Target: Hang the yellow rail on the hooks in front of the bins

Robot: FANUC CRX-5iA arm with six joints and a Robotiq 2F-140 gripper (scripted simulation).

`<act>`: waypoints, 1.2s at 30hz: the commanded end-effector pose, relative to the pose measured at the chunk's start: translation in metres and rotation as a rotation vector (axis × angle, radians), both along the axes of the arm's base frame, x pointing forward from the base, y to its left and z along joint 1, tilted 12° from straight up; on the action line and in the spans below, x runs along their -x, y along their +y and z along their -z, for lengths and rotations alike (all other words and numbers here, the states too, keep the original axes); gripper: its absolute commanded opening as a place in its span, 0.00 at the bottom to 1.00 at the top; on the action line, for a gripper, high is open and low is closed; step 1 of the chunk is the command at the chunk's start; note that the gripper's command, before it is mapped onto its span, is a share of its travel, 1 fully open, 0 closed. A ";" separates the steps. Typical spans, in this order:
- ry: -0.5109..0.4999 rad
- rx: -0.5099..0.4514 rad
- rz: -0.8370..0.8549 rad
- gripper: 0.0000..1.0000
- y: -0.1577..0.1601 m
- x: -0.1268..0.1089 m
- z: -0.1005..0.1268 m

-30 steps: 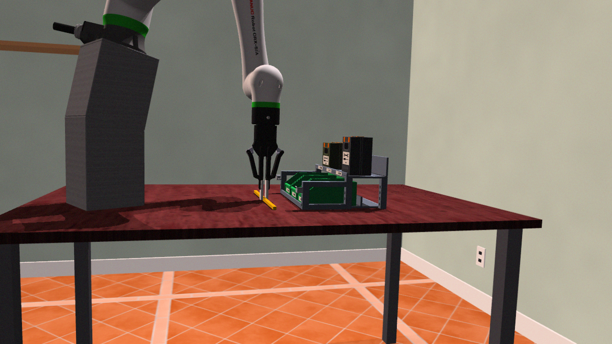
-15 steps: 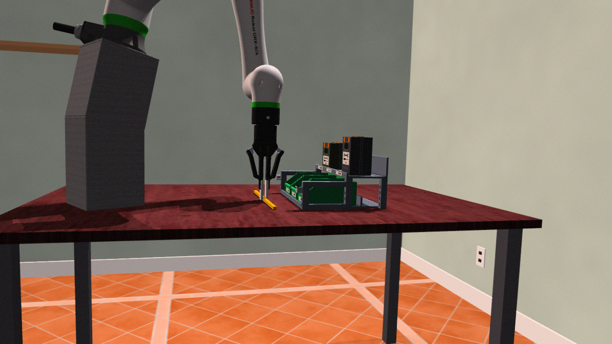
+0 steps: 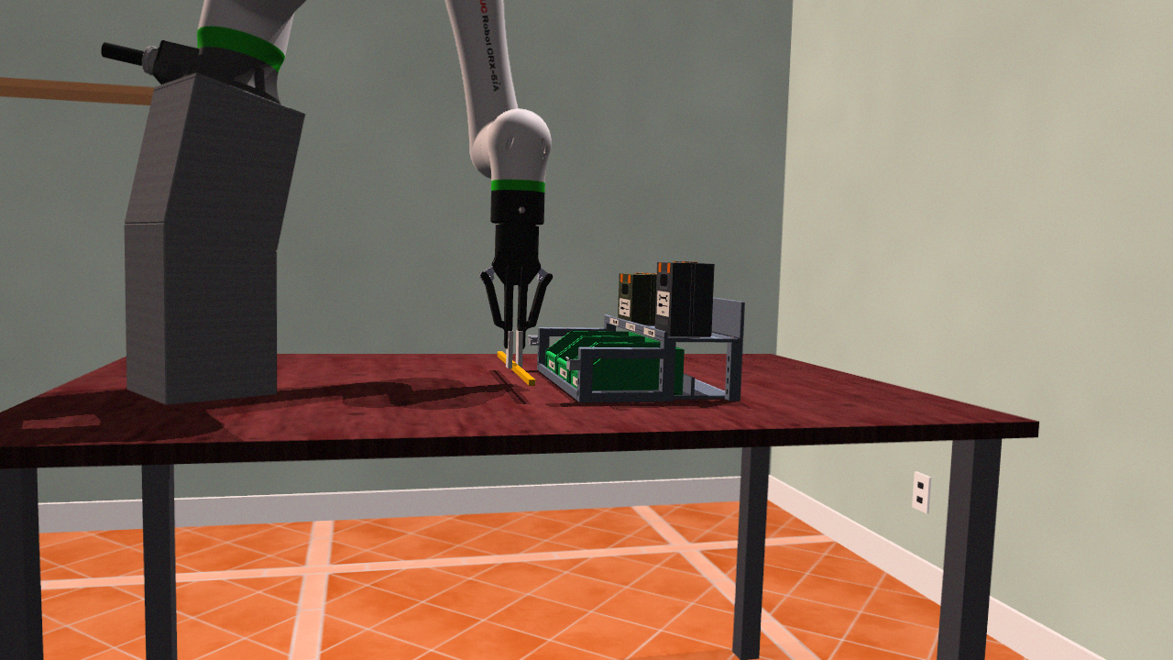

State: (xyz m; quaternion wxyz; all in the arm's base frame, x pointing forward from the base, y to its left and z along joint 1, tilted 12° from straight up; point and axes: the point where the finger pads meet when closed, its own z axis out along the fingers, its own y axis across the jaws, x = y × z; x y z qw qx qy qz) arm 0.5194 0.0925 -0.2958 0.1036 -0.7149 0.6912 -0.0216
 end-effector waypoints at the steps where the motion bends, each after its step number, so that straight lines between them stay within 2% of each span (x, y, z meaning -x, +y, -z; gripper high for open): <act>1: 0.000 0.000 0.000 0.00 0.000 0.000 0.000; 4: 0.000 0.000 0.000 0.00 0.000 0.000 0.000; 9: 0.000 0.000 0.000 0.00 -0.004 -0.009 -0.028; 21: 0.000 0.000 0.000 0.00 -0.004 -0.009 -0.028; 26: 0.000 0.000 0.000 0.00 -0.010 -0.023 -0.071; 36: 0.000 0.000 0.000 0.00 -0.010 -0.023 -0.071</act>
